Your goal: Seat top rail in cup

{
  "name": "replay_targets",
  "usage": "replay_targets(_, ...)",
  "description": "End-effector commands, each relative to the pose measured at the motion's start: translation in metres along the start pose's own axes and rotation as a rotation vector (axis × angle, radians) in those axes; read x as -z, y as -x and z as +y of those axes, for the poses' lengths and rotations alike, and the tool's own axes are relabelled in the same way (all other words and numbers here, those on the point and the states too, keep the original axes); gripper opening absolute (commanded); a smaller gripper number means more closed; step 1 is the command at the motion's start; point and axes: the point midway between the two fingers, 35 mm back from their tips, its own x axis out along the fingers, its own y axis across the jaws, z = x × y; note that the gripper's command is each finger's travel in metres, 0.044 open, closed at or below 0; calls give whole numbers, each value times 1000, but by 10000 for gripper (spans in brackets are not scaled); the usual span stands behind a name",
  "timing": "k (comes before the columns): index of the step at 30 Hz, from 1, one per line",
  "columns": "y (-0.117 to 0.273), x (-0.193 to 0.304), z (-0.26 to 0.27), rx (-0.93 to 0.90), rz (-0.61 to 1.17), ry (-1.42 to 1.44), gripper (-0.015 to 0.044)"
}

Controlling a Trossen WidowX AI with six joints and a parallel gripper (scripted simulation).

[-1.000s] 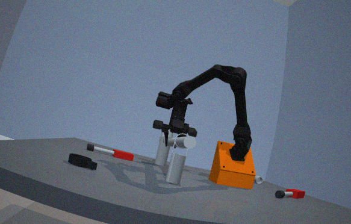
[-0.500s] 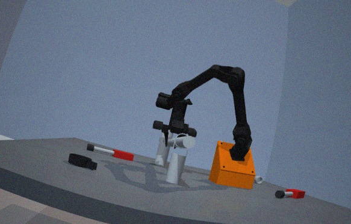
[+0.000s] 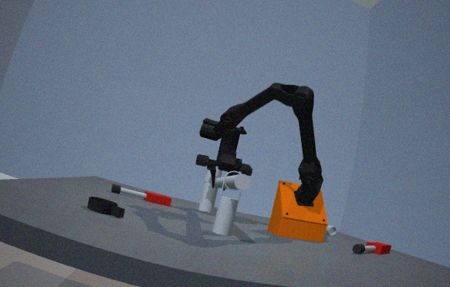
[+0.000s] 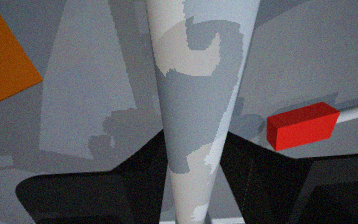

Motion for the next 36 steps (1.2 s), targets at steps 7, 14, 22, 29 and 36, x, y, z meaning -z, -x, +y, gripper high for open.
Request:
replay_targets(7, 4, 6, -3, 15, 16, 5, 0)
replay_targets(14, 3, 4, -2, 11, 12, 4, 0)
replay_targets(22, 0, 0, 0, 0, 0, 0, 0)
replay_targets(29, 0, 0, 0, 0, 1, 1, 0)
replay_targets(36, 1, 1, -1, 1, 3, 2, 0)
